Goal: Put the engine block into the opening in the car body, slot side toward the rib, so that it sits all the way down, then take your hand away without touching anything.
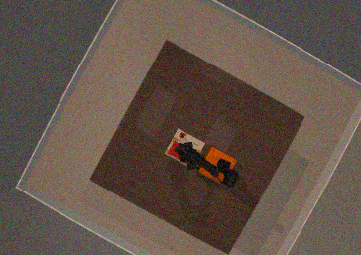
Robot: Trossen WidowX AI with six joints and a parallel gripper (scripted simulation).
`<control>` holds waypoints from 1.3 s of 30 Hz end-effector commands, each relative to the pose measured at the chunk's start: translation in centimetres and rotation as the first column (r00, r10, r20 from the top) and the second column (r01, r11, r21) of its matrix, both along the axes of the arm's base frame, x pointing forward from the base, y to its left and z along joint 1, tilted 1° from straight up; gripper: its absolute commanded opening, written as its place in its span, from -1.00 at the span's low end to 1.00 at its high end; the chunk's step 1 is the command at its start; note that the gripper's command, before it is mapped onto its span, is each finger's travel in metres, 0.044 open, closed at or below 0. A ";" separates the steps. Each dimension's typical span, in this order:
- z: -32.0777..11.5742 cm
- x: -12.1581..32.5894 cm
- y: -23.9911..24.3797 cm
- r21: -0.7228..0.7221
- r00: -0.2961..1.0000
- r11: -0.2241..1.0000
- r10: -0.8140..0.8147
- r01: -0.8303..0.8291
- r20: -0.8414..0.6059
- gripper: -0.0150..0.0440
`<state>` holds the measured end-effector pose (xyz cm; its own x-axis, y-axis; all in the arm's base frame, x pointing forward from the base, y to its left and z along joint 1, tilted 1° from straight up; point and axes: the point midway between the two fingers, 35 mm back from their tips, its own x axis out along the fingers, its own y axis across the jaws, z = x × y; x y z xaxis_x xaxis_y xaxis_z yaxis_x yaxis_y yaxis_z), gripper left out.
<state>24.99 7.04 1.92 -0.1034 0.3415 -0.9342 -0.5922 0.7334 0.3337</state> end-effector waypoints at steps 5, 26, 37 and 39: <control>0.9 0.3 0.3 -0.155 0.974 0.963 -0.225 0.220 -0.017 1.00; 2.8 0.8 1.0 -0.327 0.770 0.707 -0.625 0.627 0.127 1.00; 1.3 0.9 2.3 -0.326 0.771 0.708 -0.625 0.627 0.126 1.00; 1.3 0.9 2.3 -0.326 0.771 0.708 -0.625 0.627 0.126 1.00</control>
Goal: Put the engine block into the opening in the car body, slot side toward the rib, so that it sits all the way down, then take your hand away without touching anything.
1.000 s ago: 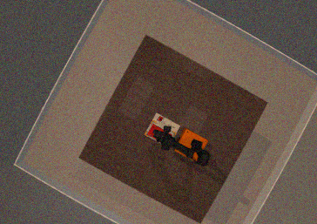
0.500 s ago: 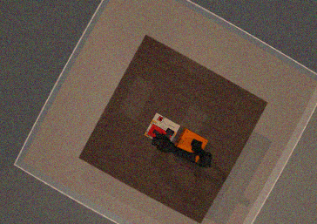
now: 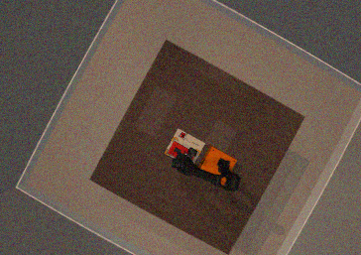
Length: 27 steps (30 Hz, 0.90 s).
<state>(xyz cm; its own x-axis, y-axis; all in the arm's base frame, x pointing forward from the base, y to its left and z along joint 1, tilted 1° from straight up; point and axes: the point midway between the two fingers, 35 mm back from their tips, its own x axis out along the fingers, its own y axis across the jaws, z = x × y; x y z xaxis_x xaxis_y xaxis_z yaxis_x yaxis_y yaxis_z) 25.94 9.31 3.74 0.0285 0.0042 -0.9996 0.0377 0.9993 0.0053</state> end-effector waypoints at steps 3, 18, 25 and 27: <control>-0.9 0.0 0.0 -0.006 1.000 1.000 -0.004 0.004 -0.001 1.00; -3.2 0.1 0.0 -0.006 1.000 1.000 -0.004 0.004 -0.001 1.00; -3.2 0.1 0.0 -0.006 1.000 1.000 -0.004 0.004 -0.001 0.47; -3.2 0.1 0.0 -0.006 1.000 1.000 -0.004 0.004 -0.001 0.29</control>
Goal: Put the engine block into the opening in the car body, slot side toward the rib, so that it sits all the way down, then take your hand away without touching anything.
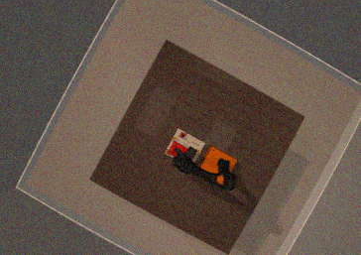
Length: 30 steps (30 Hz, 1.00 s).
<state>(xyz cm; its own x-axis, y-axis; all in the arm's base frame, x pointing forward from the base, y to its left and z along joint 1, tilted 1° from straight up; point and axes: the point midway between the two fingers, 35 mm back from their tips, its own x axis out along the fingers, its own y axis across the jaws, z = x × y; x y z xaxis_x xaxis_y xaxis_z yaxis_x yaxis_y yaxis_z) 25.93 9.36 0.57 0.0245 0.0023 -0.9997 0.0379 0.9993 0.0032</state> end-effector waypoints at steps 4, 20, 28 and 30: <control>-0.1 0.1 -0.1 -0.004 1.000 1.000 -0.004 0.004 0.003 0.00; 1.8 0.4 0.1 -0.004 1.000 1.000 -0.004 0.004 0.003 -0.49; 4.2 0.6 0.2 -0.004 1.000 1.000 -0.004 0.004 0.004 -0.49; 4.8 0.7 0.2 -0.004 1.000 1.000 -0.004 0.004 0.004 -0.49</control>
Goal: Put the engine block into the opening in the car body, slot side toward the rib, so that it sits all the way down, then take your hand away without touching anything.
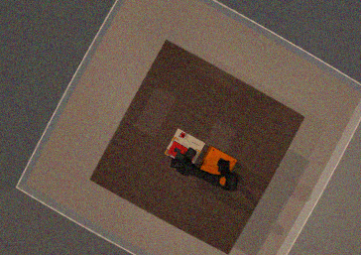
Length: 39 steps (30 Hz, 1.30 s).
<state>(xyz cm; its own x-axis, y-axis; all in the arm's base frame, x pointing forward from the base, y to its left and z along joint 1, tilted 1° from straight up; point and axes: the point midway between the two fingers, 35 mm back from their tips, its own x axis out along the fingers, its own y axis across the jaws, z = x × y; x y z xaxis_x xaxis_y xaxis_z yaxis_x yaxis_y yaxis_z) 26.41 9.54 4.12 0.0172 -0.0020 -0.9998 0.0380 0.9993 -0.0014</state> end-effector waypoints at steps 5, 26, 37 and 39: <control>2.8 0.2 0.1 0.001 1.000 1.000 -0.004 0.004 0.011 -0.49; 8.9 -0.7 -0.2 0.001 1.000 1.000 -0.004 0.004 0.010 -0.49; 7.2 1.3 0.0 0.001 1.000 1.000 0.001 -0.001 0.012 -0.49; 6.7 1.8 0.1 0.001 1.000 1.000 0.002 -0.002 0.013 -0.49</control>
